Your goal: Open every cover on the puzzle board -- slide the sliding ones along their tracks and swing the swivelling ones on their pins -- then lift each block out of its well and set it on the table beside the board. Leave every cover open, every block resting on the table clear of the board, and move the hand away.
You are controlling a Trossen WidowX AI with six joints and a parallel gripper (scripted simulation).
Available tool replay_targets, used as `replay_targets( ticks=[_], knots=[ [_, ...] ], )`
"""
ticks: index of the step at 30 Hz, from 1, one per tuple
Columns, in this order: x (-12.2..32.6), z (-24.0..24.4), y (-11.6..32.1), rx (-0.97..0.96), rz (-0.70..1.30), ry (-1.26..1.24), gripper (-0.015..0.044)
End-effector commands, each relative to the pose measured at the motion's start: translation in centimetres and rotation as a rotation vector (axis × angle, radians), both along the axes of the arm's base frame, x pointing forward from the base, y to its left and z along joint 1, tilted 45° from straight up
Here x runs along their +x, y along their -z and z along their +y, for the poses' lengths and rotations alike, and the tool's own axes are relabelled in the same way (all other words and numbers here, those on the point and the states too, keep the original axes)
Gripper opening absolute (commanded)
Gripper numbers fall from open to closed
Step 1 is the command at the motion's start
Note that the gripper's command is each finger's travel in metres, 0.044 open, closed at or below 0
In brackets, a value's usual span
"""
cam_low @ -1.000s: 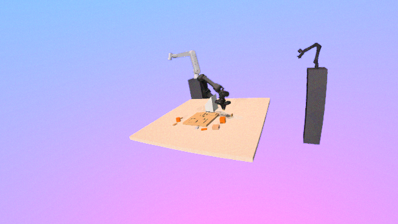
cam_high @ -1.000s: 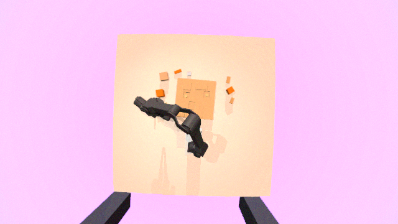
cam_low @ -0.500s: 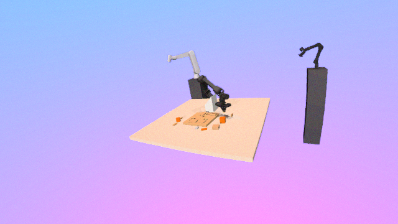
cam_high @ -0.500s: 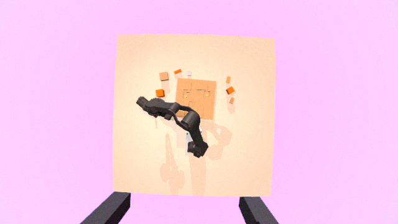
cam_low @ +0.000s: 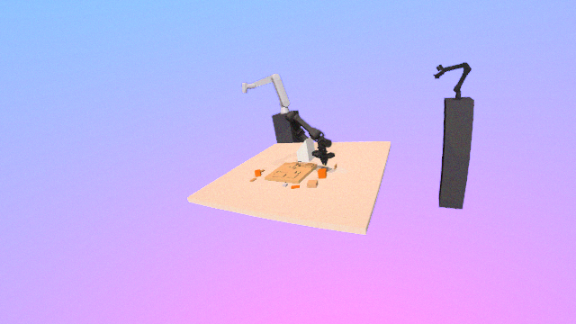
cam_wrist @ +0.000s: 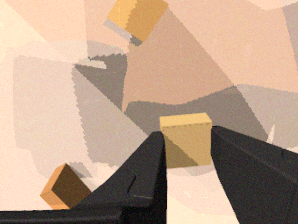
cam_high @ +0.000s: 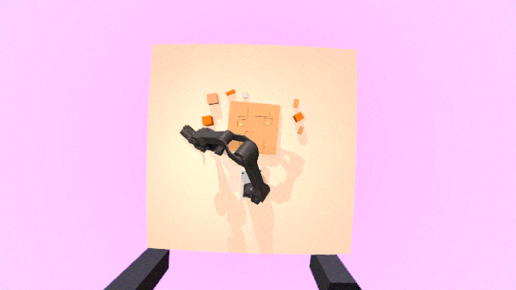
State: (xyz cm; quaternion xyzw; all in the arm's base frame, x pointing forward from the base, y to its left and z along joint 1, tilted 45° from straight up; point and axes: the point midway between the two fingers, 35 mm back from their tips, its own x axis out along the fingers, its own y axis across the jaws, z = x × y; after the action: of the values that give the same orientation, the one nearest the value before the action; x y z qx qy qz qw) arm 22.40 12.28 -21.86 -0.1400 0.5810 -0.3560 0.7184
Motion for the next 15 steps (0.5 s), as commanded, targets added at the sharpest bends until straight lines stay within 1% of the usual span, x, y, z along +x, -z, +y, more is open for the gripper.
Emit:
replay_targets(
  ticks=[1,15],
  knots=[
    [-0.2,-1.0,0.4,-0.014,0.008,-0.001,0.0080],
    [-0.4,-2.5,1.7,-0.017,0.008,0.000,0.0080]
  ],
)
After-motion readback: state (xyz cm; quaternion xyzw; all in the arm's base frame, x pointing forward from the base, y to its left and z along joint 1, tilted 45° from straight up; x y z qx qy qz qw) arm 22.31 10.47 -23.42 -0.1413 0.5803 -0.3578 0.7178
